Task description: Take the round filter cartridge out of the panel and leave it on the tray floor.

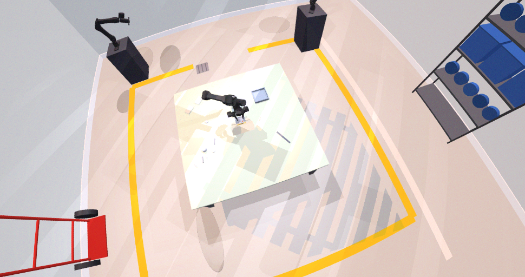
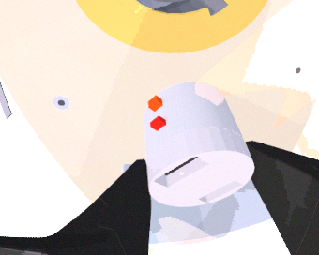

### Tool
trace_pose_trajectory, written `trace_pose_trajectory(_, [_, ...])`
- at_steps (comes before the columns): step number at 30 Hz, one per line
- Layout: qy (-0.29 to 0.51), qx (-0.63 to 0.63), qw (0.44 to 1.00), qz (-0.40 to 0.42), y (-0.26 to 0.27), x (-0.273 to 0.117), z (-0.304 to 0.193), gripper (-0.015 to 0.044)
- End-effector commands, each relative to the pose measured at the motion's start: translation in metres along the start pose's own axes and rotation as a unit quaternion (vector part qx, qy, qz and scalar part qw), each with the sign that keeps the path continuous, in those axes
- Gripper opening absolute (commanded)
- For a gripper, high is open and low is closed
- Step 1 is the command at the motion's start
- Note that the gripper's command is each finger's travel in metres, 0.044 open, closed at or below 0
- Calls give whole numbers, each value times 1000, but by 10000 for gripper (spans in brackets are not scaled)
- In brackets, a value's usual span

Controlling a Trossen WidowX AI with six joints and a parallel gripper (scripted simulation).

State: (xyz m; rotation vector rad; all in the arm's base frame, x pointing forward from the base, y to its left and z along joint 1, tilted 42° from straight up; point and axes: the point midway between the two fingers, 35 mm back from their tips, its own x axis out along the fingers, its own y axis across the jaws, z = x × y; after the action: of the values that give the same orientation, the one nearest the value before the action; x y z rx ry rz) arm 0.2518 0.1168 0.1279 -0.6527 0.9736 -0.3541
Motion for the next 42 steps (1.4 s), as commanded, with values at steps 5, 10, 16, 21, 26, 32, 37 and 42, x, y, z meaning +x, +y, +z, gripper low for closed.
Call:
trace_pose_trajectory(5, [-11, -2, 1000, 8, 2, -33, 9, 0])
trace_pose_trajectory(10, [-17, -5, 1000, 15, 3, -62, 10, 0])
trace_pose_trajectory(16, [-25, -8, 999, 20, 1, -92, 8, 0])
trace_pose_trajectory(21, [-22, -7, 1000, 19, 12, -92, 9, 0])
trace_pose_trajectory(26, [-16, -5, 1000, 14, 34, -90, 11, 0])
trace_pose_trajectory(32, [-10, -1, 1000, 8, 62, -85, 12, 0])
trace_pose_trajectory(37, [-5, 1, 1000, 3, 85, -80, 11, 0])
trace_pose_trajectory(42, [0, -14, 1000, 5, 84, -78, 7, 0])
